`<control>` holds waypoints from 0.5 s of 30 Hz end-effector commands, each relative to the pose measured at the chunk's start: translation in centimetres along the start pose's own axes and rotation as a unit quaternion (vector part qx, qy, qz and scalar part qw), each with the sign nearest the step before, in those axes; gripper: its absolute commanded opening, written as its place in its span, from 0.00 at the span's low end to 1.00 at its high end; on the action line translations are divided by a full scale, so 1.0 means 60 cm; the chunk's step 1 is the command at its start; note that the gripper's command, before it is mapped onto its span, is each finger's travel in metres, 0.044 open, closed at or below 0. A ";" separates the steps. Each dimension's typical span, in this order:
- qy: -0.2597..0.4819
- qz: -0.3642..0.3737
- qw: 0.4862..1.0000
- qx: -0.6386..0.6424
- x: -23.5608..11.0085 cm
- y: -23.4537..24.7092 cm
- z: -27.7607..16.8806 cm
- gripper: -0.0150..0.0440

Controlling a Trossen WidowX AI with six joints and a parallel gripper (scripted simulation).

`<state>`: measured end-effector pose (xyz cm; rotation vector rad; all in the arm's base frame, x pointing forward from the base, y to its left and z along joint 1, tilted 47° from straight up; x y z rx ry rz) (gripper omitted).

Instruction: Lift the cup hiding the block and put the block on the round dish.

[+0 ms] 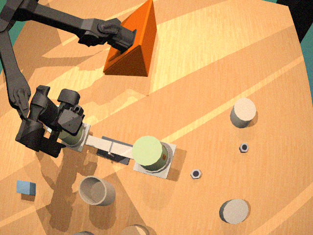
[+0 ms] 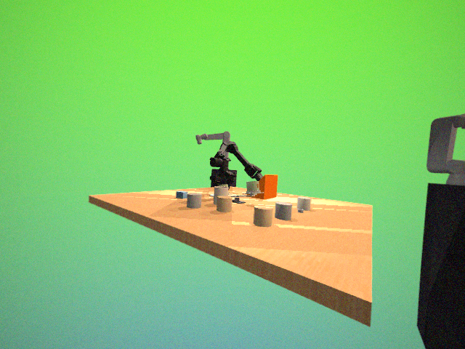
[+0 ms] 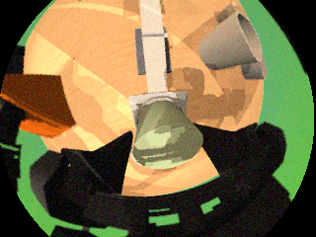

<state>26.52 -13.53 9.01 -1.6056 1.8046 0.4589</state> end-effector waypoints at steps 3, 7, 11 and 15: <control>-0.001 0.000 1.000 -0.004 0.005 0.000 0.001 0.87; -0.001 0.000 1.000 -0.004 0.005 0.000 0.001 0.82; -0.001 0.000 1.000 -0.004 0.005 0.000 0.001 0.78; -0.001 0.000 1.000 -0.004 0.003 0.000 0.002 0.60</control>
Point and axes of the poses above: the point midway between the two fingers, 35 mm back from their tips, its own x axis out along the fingers, its own y axis across the jaws, z = x × y, the point moved 1 cm from there along -x, back along the fingers, and after that the axes turned 2 degrees about x, right-handed, at the moved point
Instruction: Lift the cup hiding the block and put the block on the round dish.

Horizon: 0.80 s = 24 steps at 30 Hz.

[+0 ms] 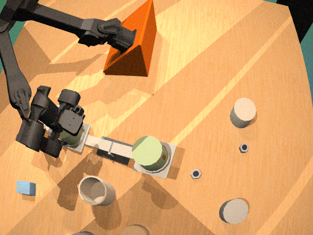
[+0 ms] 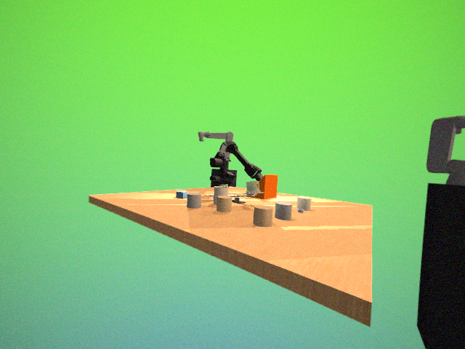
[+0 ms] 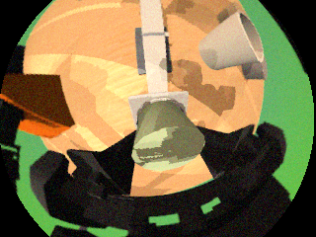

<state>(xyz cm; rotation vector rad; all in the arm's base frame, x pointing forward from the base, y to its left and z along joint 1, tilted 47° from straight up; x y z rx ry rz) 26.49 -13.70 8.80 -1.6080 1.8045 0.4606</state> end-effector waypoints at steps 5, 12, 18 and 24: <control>-0.003 0.000 1.000 -0.002 -0.010 -0.003 0.003 0.38; -0.005 0.000 1.000 -0.002 -0.023 -0.006 0.005 0.25; -0.006 0.000 1.000 -0.002 -0.035 -0.008 0.006 0.25; -0.008 0.000 1.000 -0.003 -0.048 -0.009 0.008 0.25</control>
Point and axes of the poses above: the point midway between the two fingers, 35 mm back from their tips, its own x axis out along the fingers, its own y axis across the jaws, z = x × y, the point moved 1 cm from there along -x, back along the fingers, and after that the axes turned 2 degrees about x, right-handed, at the moved point
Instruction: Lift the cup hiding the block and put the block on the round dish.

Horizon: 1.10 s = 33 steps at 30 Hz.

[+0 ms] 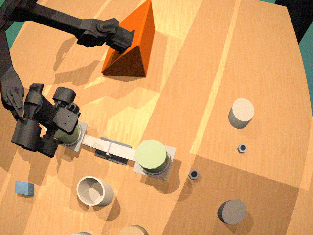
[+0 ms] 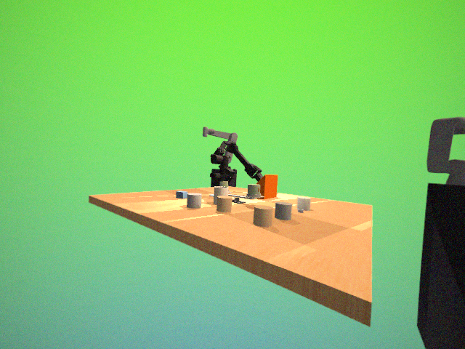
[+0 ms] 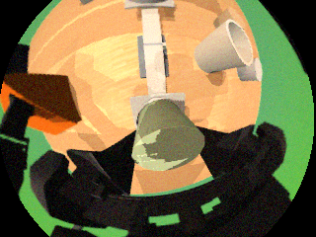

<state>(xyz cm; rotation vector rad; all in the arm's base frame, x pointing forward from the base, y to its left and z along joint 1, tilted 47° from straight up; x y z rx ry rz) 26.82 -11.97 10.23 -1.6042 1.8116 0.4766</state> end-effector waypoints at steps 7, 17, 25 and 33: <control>-0.007 -0.004 1.000 0.002 -0.024 -0.007 0.006 0.25; -0.008 -0.004 1.000 0.002 -0.045 -0.008 0.007 0.25; -0.009 -0.004 1.000 0.002 -0.062 -0.008 0.008 0.25; -0.009 -0.003 1.000 0.002 -0.079 -0.008 0.008 0.25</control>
Point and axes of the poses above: the point midway between the two fingers, 35 mm back from their tips, its own x axis out along the fingers, its own y axis across the jaws, z = x × y, the point moved 1 cm from there along -x, back along the fingers, and after that the axes turned 2 degrees about x, right-handed, at the moved point
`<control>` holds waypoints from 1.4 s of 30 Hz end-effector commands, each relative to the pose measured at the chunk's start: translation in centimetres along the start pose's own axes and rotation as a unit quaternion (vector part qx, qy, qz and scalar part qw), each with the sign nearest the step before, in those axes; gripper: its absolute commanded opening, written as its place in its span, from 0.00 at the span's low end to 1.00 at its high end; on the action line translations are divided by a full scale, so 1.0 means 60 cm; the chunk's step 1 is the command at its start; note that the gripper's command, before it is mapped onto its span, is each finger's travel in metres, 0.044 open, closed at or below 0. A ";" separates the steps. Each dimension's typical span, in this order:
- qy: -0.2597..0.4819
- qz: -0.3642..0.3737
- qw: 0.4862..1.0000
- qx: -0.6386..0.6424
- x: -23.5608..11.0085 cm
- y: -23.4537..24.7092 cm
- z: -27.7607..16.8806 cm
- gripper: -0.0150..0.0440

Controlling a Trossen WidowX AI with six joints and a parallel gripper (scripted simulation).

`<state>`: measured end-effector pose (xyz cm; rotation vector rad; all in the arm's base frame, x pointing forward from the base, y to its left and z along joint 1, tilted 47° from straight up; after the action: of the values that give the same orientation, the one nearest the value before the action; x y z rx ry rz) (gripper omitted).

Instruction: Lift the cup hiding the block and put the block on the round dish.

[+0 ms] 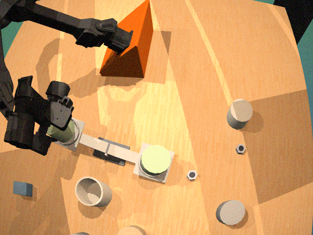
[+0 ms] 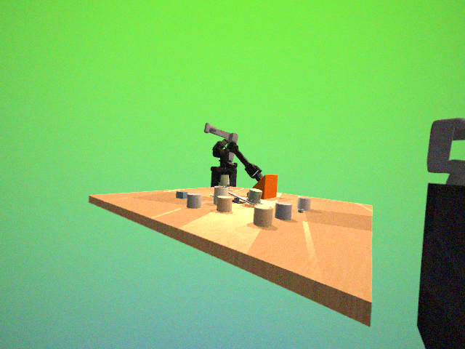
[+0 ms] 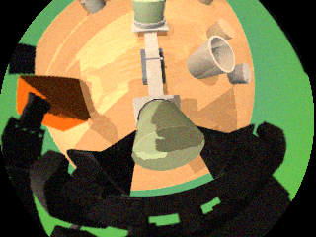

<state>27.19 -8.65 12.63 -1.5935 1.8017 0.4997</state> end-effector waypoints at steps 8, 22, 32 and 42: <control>0.001 -0.006 1.000 0.005 -0.028 -0.005 -0.001 0.25; 0.002 -0.006 1.000 0.004 -0.058 -0.002 -0.002 0.25; 0.004 -0.006 1.000 0.004 -0.079 0.001 -0.003 0.25; 0.006 -0.006 1.000 0.004 -0.100 0.005 -0.006 0.25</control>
<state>26.94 -4.96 16.67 -1.6058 1.8063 0.4783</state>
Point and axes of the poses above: the point midway between the two fingers, 35 mm back from their tips, its own x axis out along the fingers, its own y axis across the jaws, z = x × y, the point moved 1 cm from there along -x, back along the fingers, and after that the axes turned 2 degrees about x, right-handed, at the moved point
